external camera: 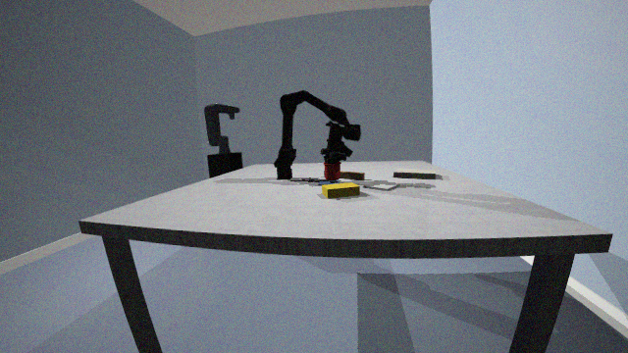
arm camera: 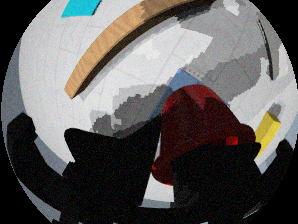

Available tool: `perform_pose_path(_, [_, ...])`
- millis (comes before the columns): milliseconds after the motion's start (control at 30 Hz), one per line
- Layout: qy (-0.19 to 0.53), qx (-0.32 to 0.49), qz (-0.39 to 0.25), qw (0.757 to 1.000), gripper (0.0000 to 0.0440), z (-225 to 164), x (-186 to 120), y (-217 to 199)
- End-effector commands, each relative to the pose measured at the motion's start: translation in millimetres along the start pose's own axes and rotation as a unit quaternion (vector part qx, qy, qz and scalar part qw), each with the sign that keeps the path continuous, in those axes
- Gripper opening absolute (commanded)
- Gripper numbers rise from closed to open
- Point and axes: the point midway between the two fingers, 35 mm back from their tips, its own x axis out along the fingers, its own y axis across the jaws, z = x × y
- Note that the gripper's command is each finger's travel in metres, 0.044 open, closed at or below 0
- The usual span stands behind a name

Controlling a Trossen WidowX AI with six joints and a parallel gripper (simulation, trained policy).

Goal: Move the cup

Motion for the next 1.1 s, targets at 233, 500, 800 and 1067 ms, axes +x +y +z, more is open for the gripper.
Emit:
perform_pose_path(233, [-0.029,-0.045,-0.016,0.998,0.0000,12,-31,4])
perform_pose_path(500, [-0.051,-0.077,-0.033,0.995,0.0000,28,-51,12])
perform_pose_path(800, [-0.074,-0.112,-0.053,0.990,0.0000,53,-64,26])
perform_pose_path(1067, [-0.094,-0.141,-0.067,0.983,0.0000,76,-70,43])
